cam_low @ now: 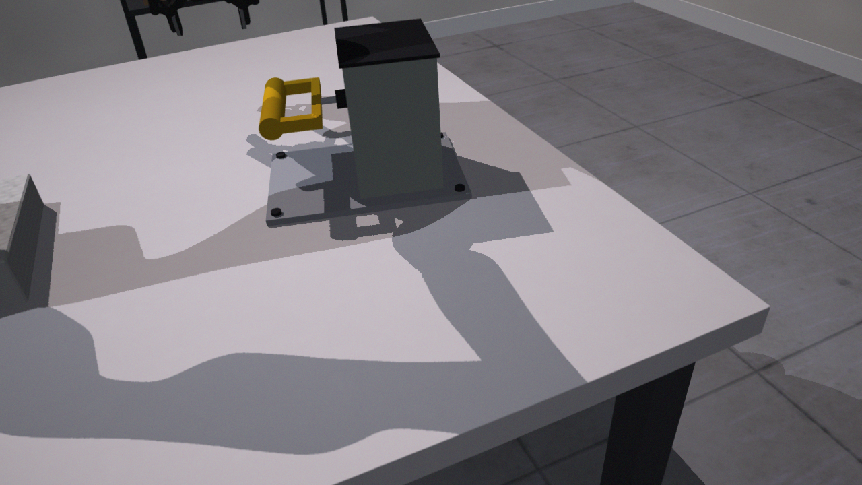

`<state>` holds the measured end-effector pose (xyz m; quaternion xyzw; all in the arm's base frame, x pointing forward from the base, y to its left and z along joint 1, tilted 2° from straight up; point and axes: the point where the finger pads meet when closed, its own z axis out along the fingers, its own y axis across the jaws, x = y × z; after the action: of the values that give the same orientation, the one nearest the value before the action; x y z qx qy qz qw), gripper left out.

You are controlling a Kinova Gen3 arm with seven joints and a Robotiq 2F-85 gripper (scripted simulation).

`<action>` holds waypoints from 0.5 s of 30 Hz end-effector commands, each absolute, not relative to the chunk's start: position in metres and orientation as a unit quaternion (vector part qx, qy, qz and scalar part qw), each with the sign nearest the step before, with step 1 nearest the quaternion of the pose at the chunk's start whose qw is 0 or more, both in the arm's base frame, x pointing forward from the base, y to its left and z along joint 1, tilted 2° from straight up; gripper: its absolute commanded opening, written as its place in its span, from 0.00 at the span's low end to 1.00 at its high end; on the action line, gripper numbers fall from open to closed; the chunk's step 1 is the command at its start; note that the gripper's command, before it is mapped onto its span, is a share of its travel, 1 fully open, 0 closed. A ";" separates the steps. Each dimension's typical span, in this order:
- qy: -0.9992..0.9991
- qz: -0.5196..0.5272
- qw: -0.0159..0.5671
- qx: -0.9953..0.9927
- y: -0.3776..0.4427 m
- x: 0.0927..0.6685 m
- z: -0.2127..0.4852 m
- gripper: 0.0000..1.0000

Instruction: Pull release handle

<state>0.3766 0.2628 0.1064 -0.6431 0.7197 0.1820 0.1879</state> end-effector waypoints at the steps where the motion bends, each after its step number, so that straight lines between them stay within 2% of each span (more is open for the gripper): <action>1: 0.719 0.180 0.190 -0.644 0.263 0.378 0.109 1.00; 15: 0.722 0.165 0.178 -0.648 0.243 0.385 0.110 1.00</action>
<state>0.3847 0.2419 0.1079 -0.6473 0.7229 0.1655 0.1760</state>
